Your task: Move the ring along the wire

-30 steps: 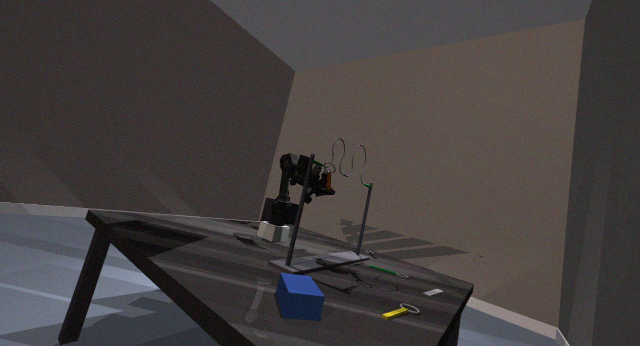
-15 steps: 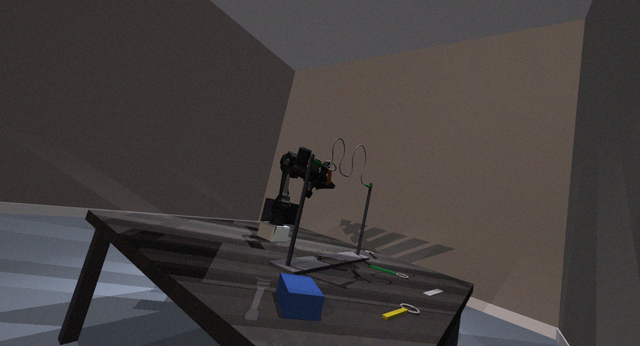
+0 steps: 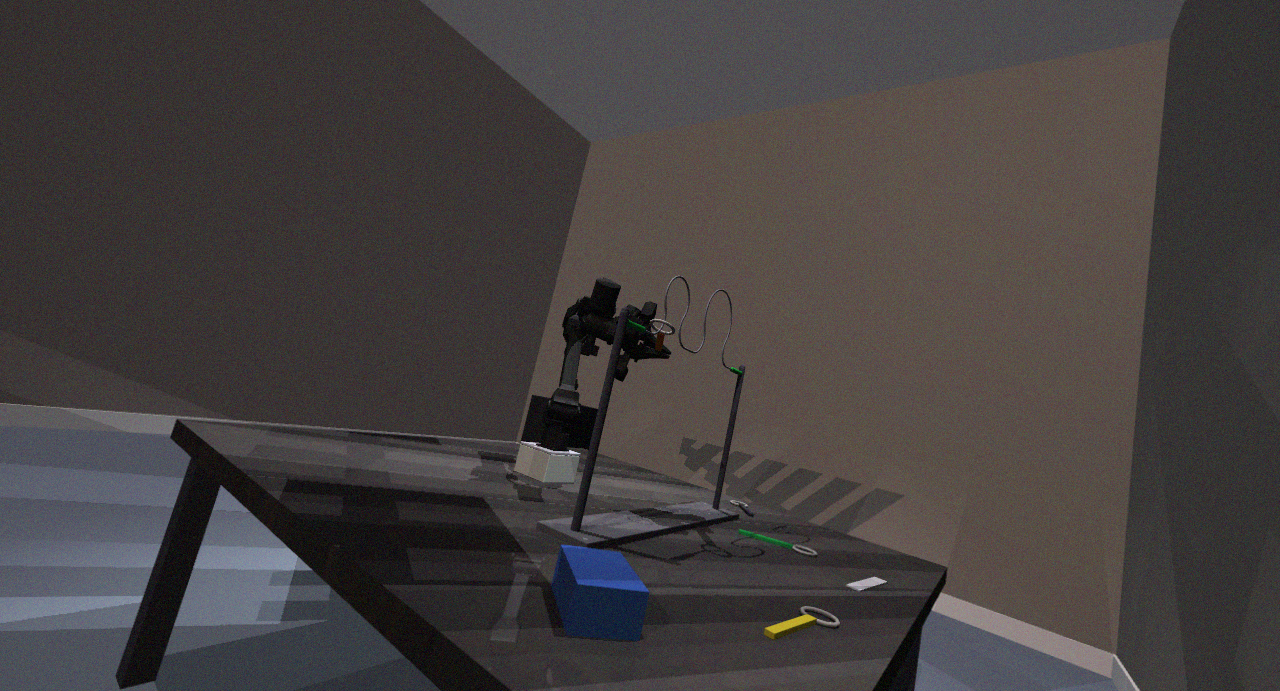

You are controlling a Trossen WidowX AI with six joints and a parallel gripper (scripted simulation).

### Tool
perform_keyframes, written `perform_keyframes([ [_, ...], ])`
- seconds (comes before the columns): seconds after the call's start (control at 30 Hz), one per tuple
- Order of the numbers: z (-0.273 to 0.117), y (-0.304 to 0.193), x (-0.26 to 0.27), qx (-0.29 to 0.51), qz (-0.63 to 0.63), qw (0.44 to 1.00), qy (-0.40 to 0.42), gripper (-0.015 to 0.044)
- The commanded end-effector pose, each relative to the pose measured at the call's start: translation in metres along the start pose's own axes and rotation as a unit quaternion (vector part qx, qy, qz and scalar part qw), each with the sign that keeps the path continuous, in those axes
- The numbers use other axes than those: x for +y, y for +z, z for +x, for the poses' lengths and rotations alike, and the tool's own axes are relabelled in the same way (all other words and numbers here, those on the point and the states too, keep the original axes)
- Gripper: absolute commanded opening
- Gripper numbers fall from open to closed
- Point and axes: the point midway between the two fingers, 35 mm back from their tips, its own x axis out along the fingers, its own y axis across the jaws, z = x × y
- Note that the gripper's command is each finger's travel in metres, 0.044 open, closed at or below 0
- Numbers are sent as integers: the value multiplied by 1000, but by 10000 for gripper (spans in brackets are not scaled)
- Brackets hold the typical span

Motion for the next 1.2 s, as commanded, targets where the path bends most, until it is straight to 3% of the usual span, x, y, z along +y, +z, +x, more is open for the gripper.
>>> perform_keyframes([
  [0.0, -3, 1, 15, 6, 28, 999, 19, -150],
  [1.17, -3, 16, 77, -29, 215, 971, 103, -150],
])
